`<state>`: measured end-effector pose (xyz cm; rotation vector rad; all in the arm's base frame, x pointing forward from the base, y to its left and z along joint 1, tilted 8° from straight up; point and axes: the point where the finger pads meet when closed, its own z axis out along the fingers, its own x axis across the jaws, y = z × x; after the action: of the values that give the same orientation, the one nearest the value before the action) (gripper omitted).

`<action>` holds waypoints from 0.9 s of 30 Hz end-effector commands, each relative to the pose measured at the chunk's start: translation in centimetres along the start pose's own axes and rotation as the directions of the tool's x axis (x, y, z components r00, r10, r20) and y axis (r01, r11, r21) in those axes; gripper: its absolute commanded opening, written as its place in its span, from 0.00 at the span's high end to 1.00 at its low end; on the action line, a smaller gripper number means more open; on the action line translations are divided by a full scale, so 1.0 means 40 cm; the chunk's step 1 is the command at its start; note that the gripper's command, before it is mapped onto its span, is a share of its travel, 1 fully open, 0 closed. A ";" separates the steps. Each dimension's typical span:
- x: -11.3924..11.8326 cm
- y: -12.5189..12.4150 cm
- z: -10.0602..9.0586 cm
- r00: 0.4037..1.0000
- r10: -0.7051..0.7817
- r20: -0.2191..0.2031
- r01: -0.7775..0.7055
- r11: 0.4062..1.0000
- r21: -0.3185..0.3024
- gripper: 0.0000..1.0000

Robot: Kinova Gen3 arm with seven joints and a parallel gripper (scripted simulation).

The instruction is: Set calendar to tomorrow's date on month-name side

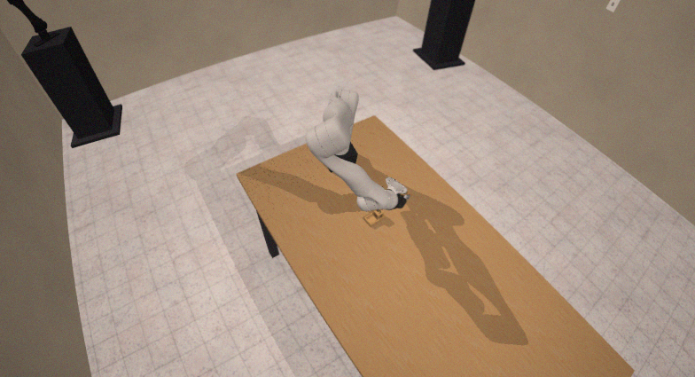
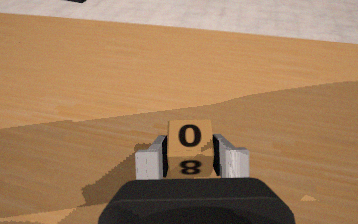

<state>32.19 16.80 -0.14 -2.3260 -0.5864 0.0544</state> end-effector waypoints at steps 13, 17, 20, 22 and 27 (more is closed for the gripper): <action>-0.002 0.020 0.020 1.000 -0.010 0.002 0.010 1.000 -0.003 0.40; -0.003 0.020 0.021 1.000 -0.010 0.002 0.010 1.000 -0.003 0.40; -0.003 0.020 0.021 1.000 -0.010 0.003 0.010 1.000 -0.003 0.40; -0.003 0.020 0.021 1.000 -0.010 0.003 0.010 1.000 -0.003 0.40; -0.003 0.020 0.021 1.000 -0.010 0.003 0.010 1.000 -0.003 0.40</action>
<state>32.00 16.92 -1.00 -2.3200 -0.5880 0.0628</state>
